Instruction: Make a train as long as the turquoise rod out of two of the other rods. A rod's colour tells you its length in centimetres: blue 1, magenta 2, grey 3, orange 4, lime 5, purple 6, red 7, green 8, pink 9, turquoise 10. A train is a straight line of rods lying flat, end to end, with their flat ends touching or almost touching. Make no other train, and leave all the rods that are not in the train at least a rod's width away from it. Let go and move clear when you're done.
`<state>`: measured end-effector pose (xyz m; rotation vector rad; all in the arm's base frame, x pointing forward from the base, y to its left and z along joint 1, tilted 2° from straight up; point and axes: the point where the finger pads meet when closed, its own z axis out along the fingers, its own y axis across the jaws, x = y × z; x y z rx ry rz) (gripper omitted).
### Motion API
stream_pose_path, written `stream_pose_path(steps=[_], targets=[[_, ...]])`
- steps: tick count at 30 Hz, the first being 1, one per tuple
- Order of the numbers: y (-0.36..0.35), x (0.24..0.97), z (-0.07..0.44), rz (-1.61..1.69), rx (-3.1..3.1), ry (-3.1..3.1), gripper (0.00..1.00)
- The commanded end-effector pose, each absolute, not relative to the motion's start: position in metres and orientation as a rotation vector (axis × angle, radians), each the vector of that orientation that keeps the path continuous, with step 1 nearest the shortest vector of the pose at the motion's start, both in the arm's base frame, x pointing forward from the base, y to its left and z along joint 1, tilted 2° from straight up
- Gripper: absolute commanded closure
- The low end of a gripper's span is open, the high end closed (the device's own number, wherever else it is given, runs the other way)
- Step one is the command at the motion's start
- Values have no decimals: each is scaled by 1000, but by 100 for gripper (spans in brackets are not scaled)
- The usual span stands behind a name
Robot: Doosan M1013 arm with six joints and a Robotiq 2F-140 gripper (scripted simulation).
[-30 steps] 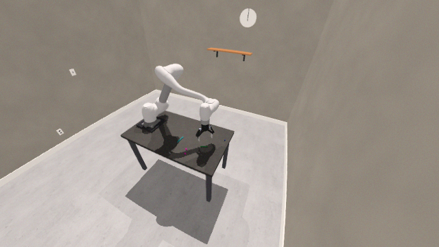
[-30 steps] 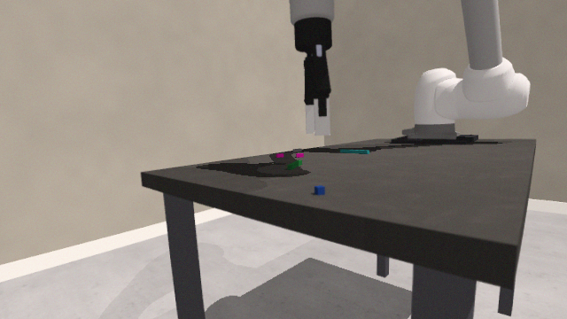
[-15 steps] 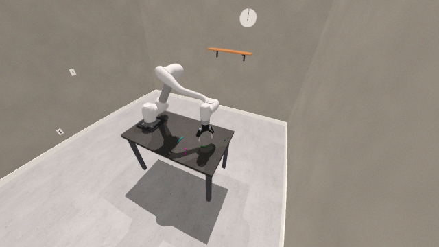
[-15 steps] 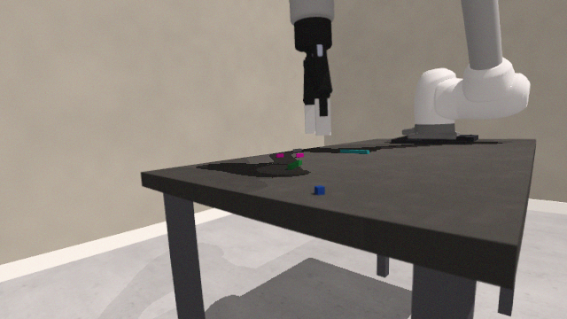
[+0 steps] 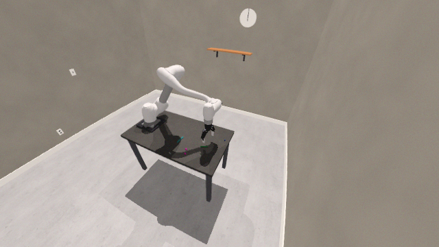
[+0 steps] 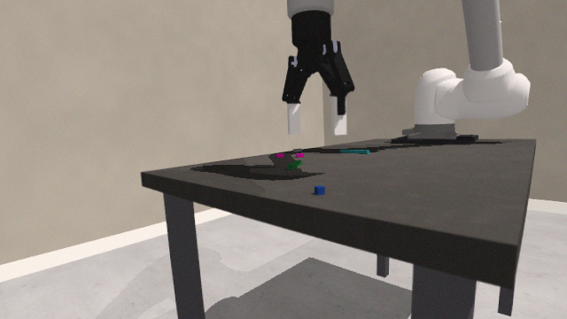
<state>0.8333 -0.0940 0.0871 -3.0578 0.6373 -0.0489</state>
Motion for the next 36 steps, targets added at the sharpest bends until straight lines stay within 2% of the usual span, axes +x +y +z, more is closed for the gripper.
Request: stream_pose_path(steps=[1, 21, 36], targets=[[-90, 843, 88, -48, -3094, 379, 0], [-71, 882, 90, -58, -3047, -714, 0], [-52, 916, 91, -61, -2660, -1672, 0]])
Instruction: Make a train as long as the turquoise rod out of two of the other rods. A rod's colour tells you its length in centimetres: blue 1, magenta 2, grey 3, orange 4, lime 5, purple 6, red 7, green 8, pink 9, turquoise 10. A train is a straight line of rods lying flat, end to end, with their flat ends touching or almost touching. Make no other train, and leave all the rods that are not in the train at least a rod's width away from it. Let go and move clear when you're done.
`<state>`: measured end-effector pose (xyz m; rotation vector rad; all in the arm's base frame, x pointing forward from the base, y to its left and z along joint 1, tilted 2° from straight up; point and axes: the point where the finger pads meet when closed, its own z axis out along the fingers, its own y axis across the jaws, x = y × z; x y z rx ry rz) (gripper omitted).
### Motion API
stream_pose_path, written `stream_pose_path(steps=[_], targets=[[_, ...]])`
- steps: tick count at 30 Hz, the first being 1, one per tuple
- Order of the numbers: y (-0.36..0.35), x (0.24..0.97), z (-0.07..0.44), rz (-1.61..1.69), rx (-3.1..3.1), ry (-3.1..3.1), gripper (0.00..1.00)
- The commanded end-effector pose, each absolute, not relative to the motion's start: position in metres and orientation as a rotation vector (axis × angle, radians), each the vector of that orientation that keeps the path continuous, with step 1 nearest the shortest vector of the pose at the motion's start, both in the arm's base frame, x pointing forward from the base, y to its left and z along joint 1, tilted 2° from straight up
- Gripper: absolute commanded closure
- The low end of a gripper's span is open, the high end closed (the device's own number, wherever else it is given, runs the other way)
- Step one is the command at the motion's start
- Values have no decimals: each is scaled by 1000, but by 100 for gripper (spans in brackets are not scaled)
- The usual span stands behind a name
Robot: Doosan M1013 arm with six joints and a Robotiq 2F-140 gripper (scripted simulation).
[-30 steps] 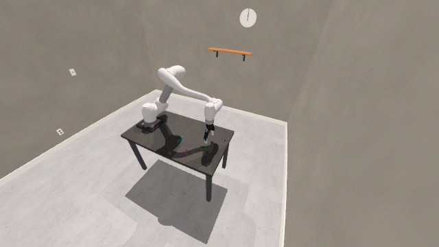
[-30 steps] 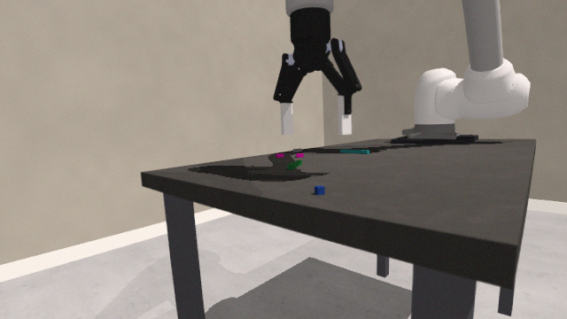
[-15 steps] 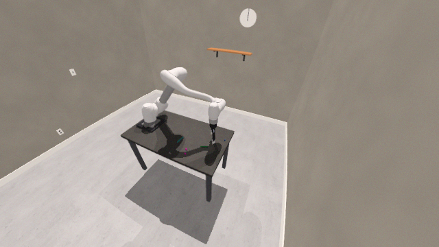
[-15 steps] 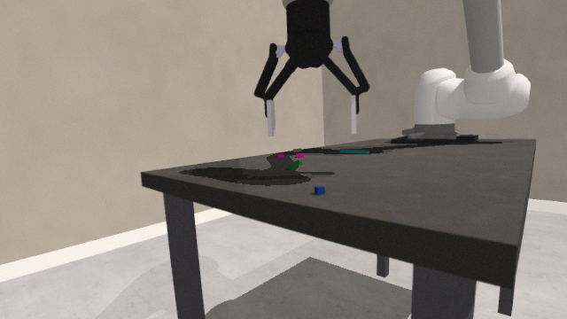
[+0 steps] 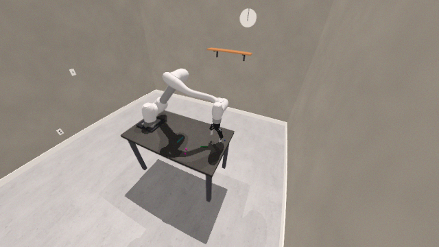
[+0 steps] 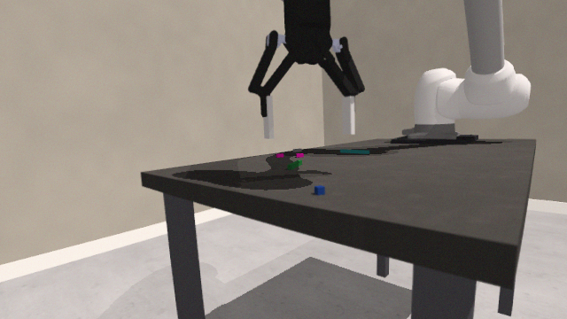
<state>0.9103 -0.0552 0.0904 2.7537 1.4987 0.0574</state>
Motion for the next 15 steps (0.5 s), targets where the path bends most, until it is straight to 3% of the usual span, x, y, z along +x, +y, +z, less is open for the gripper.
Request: stream_pose_path(steps=[1, 15], targets=[[-52, 916, 91, 61, 2658, 1671, 0], [-41, 933, 91, 60, 2345, 2079, 0]])
